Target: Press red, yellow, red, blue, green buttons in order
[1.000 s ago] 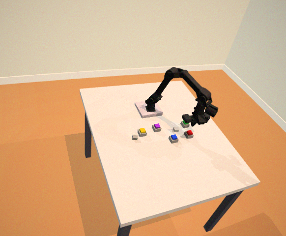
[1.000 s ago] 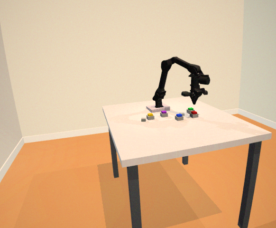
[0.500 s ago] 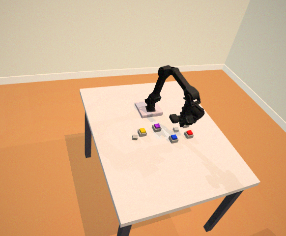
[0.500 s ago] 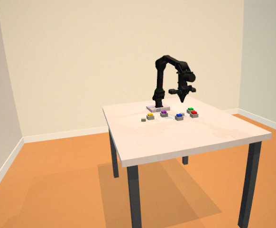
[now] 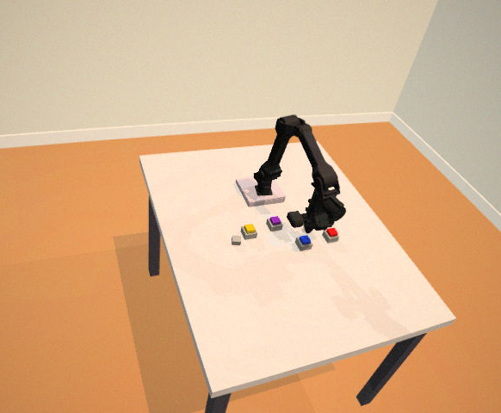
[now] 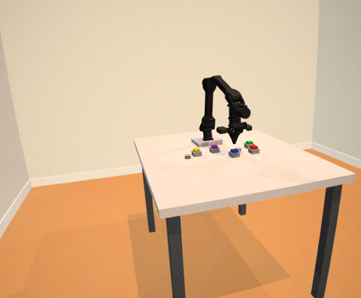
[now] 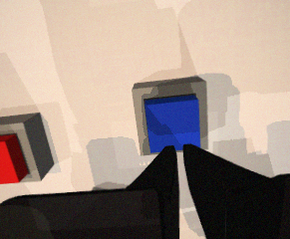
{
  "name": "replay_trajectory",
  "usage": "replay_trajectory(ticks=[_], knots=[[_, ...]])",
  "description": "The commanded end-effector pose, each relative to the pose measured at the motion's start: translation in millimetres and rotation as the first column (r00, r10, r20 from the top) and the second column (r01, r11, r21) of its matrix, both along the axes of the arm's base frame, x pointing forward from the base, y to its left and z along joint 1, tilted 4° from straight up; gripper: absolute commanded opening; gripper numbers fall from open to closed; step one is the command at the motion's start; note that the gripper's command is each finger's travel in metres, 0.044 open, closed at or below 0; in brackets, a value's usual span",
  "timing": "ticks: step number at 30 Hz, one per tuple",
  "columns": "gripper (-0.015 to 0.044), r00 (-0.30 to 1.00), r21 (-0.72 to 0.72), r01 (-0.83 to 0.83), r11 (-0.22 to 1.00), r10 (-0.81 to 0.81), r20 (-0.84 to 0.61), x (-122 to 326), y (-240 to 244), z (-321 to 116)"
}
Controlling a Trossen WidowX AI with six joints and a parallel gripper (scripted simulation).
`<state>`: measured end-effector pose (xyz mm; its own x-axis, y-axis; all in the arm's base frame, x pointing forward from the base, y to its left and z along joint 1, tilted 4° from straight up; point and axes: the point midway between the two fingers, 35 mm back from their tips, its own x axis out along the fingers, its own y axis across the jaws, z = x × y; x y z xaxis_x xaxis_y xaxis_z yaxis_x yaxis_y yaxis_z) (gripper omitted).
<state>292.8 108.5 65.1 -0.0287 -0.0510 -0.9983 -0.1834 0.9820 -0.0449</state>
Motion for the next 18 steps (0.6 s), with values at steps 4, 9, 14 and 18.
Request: replay_trajectory(ticks=[4,9,14,18], knots=[[0.002,1.0,0.002,-0.005,1.0,0.005,0.008,1.5,-0.8,-9.7],[0.002,1.0,0.002,-0.005,1.0,0.005,0.008,1.5,-1.1,-17.8],[0.002,1.0,0.002,-0.005,1.0,0.005,0.008,1.4,-1.5,-25.9],[0.002,1.0,0.002,-0.005,1.0,0.005,0.008,1.1,-1.9,-32.3]])
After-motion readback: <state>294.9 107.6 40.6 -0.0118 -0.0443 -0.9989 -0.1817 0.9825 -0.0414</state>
